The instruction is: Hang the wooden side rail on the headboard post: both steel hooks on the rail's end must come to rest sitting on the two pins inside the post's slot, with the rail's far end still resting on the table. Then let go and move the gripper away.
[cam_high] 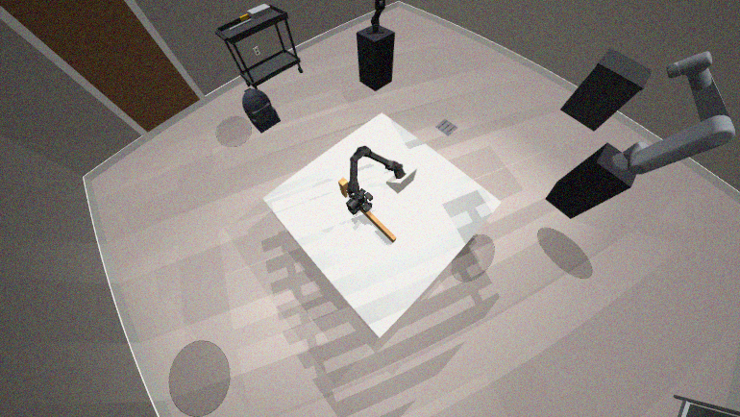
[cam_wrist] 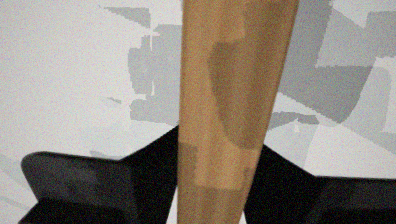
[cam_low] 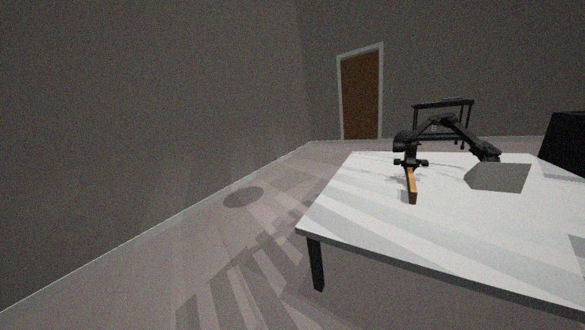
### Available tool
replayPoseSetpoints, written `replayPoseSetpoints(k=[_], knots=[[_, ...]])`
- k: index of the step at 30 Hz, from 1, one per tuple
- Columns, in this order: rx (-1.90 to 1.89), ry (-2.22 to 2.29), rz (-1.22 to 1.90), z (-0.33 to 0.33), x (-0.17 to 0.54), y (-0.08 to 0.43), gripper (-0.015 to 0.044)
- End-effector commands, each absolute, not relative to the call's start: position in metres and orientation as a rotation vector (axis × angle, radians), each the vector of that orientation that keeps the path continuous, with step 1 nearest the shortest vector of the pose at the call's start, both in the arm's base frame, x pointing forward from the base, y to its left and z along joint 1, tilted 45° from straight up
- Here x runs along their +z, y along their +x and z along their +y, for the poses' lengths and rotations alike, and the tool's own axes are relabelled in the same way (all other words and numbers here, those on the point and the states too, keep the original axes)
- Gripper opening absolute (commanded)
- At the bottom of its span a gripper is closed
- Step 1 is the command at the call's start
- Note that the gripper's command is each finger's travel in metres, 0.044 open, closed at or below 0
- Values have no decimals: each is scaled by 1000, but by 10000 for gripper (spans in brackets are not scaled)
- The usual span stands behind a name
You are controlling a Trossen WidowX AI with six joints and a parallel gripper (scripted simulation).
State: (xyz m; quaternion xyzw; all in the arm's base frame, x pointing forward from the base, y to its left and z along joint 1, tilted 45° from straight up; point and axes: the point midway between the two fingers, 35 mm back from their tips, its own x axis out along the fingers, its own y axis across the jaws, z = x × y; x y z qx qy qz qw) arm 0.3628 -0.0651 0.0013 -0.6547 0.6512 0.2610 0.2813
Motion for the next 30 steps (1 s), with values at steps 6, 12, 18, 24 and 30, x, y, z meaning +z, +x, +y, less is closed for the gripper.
replayPoseSetpoints(k=[6, 12, 18, 24, 30], knots=[[710, -1766, 1740, -61, 3, 363, 0], [710, -1766, 1740, -60, 4, 363, 0], [710, -1766, 1740, -60, 5, 363, 0], [710, -1766, 1740, -59, 5, 363, 0], [710, -1766, 1740, -58, 6, 363, 0]])
